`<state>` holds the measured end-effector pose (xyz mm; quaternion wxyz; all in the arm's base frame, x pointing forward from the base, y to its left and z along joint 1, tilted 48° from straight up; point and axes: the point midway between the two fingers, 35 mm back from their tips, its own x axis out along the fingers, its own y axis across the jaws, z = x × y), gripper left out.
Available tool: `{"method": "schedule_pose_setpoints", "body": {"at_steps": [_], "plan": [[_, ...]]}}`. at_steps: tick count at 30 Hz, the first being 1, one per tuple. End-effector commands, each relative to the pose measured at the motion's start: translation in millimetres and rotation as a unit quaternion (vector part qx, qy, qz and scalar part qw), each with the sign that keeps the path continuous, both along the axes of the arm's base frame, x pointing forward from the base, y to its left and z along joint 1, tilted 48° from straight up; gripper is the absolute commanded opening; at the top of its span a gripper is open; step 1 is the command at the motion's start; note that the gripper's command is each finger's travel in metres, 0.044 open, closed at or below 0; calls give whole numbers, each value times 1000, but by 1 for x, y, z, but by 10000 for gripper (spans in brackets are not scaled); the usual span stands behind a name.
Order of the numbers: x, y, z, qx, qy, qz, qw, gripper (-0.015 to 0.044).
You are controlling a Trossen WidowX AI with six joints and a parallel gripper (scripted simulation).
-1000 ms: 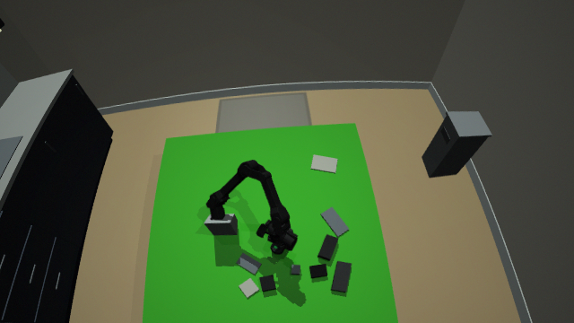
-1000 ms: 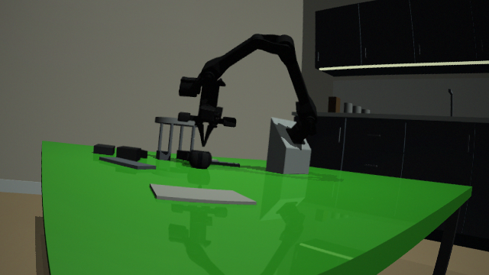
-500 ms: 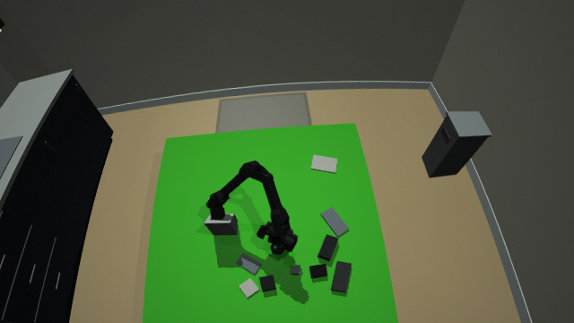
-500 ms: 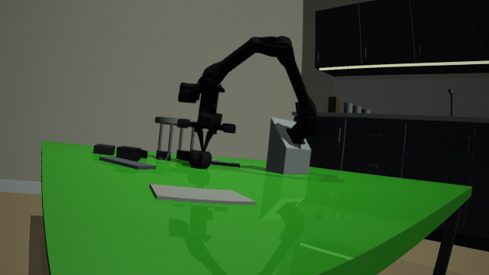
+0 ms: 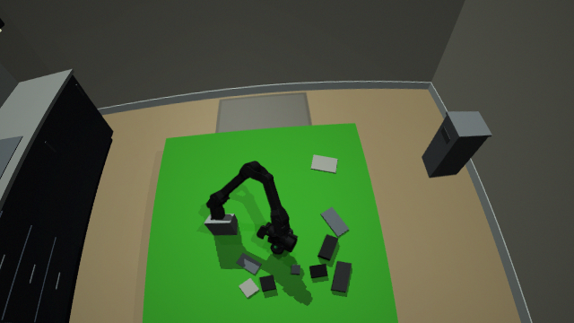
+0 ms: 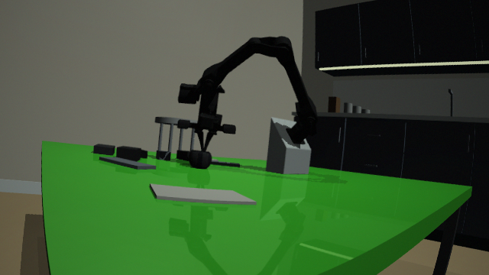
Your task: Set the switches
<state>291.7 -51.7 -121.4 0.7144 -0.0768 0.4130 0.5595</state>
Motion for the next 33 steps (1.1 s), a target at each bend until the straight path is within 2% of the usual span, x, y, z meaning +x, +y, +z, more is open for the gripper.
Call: {"method": "schedule_pose_setpoints", "body": {"at_steps": [1,8,15,20,25,33], "plan": [[-1,1,-1,1,3,-2,1000,0],[0,-1,0,0,1,0,1000,0],[-2,-33,29,0,3,-2,1000,0],[0,-32,30,0,3,-2,1000,0],[35,-18,47,1,2,-2,1000,0],[37,-14,45,1,2,-2,1000,0]]}}
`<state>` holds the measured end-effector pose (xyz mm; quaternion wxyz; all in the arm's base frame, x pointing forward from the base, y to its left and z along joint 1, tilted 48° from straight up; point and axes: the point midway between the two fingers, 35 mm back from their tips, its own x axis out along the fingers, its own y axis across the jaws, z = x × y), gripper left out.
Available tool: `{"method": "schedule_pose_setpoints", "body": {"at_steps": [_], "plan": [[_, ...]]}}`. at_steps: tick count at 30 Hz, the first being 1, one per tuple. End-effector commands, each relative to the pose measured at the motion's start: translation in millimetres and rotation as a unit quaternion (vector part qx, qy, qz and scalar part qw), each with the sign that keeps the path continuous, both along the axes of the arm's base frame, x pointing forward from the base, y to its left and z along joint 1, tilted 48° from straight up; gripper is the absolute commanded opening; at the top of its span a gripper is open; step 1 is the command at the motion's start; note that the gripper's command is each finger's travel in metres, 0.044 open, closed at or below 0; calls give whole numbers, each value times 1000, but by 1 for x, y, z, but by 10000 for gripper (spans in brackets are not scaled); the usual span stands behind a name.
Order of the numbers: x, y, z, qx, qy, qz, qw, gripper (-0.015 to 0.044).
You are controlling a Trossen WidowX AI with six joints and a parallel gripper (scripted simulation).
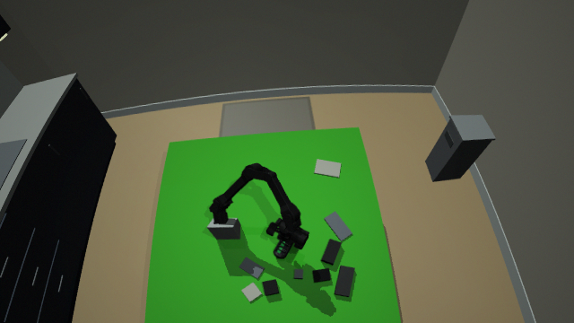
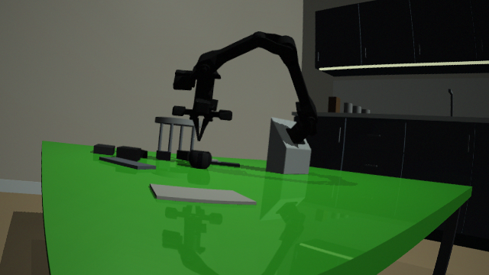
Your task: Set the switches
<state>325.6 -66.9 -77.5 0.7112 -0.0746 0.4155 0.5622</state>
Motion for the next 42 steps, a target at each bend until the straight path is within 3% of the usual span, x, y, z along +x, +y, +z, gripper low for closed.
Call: {"method": "schedule_pose_setpoints", "body": {"at_steps": [1,42], "plan": [[3,2,0,0,-2,-4,1000,0],[4,31,-26,1,-2,-4,1000,0]]}}
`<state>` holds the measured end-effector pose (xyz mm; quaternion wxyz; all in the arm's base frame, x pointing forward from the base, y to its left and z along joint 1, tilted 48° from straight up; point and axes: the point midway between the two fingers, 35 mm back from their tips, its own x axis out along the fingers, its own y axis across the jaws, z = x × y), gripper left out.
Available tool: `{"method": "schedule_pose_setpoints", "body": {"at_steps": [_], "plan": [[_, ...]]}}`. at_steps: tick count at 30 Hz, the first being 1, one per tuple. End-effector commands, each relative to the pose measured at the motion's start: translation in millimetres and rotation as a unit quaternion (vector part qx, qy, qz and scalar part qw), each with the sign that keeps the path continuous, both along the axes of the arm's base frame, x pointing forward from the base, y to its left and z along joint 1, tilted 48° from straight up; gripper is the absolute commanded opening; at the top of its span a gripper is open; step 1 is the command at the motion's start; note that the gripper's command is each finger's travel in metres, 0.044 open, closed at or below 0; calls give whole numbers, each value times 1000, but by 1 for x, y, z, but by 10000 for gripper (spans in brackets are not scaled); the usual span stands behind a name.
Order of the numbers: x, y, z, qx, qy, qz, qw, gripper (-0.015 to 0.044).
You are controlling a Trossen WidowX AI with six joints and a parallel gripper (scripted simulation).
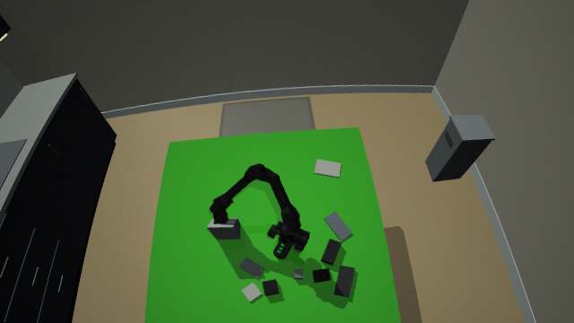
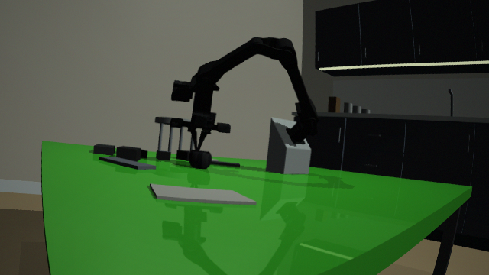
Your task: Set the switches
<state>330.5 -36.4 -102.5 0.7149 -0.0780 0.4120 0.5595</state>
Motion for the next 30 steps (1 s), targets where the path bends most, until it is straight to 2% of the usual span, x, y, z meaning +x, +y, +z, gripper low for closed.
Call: {"method": "schedule_pose_setpoints", "body": {"at_steps": [1,12,18,30], "plan": [[-1,1,-1,2,4,-2,1000,0],[-1,1,-1,2,4,-2,1000,0],[-2,-33,29,1,4,-2,1000,0],[-16,-37,28,1,4,-2,1000,0]]}}
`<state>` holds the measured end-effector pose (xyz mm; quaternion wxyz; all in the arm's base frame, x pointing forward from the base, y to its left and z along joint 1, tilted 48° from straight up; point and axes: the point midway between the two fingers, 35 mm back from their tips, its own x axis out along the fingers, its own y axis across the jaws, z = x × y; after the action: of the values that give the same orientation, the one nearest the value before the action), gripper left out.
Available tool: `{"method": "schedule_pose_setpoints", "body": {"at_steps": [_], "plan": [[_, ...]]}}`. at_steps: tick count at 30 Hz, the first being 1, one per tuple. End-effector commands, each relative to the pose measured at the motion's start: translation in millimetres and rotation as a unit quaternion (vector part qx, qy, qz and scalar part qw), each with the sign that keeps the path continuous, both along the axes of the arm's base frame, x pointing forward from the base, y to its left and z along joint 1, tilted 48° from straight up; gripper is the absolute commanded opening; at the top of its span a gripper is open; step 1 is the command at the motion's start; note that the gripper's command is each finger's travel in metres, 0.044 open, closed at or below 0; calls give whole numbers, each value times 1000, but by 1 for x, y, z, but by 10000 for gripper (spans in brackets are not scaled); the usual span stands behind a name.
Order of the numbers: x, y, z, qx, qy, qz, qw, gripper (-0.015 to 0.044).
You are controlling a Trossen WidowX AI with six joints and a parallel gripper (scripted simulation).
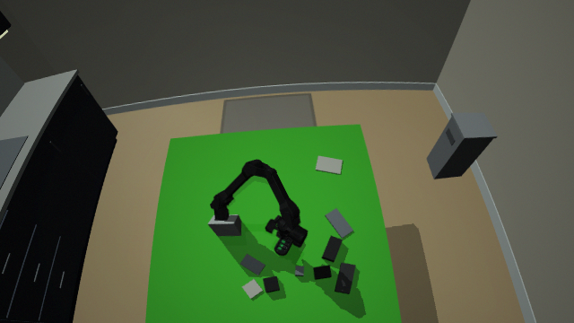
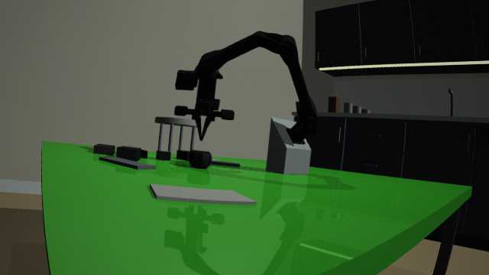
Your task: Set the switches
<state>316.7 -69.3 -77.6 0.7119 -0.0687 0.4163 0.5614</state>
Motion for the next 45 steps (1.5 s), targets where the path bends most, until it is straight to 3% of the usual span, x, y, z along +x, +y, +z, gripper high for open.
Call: {"method": "schedule_pose_setpoints", "body": {"at_steps": [1,34,45], "plan": [[-3,-5,4,-4,-6,-1,1000,0],[-3,-5,4,-4,-5,-1,1000,0],[37,1,-31,-4,-7,-1,1000,0]]}}
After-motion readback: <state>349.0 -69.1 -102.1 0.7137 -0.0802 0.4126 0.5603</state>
